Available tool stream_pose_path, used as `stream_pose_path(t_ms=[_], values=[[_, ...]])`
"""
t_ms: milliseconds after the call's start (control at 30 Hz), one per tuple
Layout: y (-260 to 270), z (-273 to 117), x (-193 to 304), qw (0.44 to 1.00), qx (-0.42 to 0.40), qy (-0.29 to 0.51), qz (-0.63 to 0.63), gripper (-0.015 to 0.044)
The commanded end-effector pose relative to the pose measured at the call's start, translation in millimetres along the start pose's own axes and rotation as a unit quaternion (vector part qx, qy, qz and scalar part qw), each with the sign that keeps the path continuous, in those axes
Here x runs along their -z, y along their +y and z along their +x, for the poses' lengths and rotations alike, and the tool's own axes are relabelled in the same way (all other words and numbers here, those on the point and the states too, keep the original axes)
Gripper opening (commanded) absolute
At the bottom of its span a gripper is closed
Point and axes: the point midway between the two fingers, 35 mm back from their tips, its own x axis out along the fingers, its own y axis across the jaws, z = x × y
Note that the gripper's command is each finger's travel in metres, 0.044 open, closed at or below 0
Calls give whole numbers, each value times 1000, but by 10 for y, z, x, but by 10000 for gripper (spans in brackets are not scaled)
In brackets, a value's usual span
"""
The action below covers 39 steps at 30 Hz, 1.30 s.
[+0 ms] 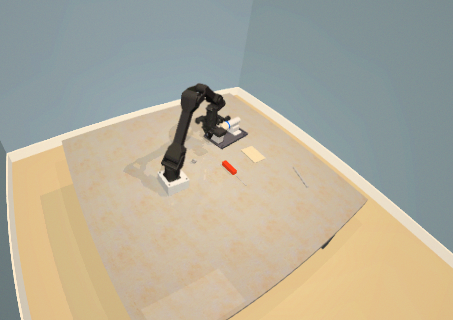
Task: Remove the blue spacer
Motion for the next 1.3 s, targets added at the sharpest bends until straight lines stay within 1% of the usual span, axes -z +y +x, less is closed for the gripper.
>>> stream_pose_path(t_ms=[0, 1267], values=[[4, -1, 12, 1000, -1, 1, 1, 0], [4, 0, 57, 1000, -1, 1, 1, 0]])
